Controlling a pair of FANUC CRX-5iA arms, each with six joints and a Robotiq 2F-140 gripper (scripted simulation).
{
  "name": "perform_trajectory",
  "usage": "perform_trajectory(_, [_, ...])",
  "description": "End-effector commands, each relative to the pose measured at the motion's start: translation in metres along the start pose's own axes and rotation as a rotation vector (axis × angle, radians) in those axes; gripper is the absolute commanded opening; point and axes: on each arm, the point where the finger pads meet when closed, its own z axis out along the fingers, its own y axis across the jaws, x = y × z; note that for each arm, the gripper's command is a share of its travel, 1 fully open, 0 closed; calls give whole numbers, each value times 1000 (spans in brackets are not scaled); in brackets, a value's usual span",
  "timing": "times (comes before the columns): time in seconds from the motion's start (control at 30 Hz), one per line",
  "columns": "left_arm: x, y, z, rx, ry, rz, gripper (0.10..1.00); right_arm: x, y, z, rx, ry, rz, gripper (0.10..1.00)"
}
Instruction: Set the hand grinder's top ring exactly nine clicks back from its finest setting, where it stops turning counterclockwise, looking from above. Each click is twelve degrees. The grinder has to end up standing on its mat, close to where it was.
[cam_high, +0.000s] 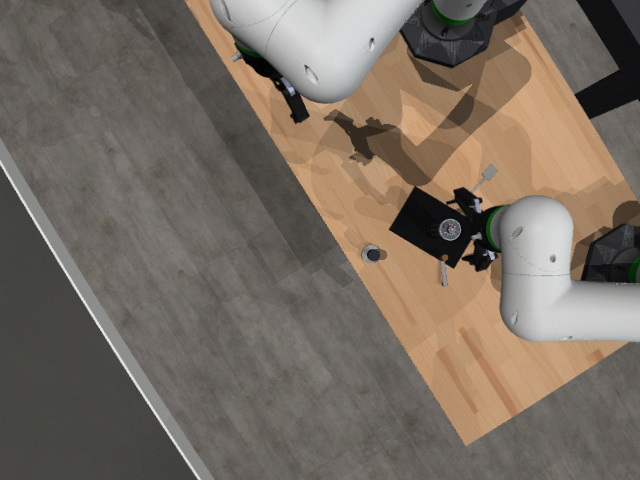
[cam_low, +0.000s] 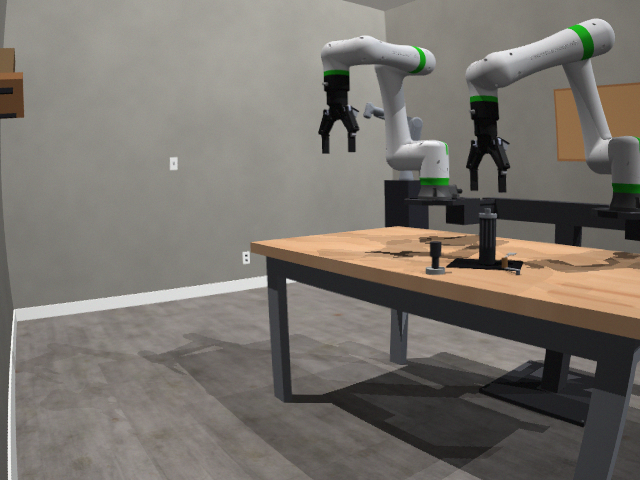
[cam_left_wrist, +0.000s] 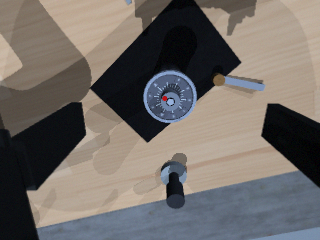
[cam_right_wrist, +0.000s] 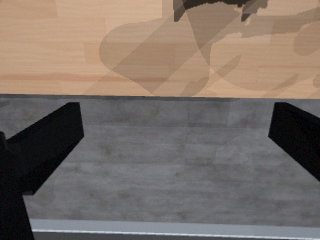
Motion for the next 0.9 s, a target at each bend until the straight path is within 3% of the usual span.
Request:
perform_trajectory(0.0, [0,0,-1,0,-1,0,1000,-1,-29,-3,-7,1,-60,1000])
perform_trajectory(0.23, [0,0,6,0,-1,0,1000,6,-80,-8,-8,1,-158,1000])
perform_trajectory(0.43, [0,-1,24,0,-1,0,1000,14,-120,-12,-8,1,-237,1000])
perform_trajectory(0.5, [0,-1,24,0,-1,0,1000,14,-120,-12,-8,1,-237,1000])
perform_trajectory(0.87, [0,-1,69,0,-1,0,1000,42,-200,-19,-9,0,-400,1000])
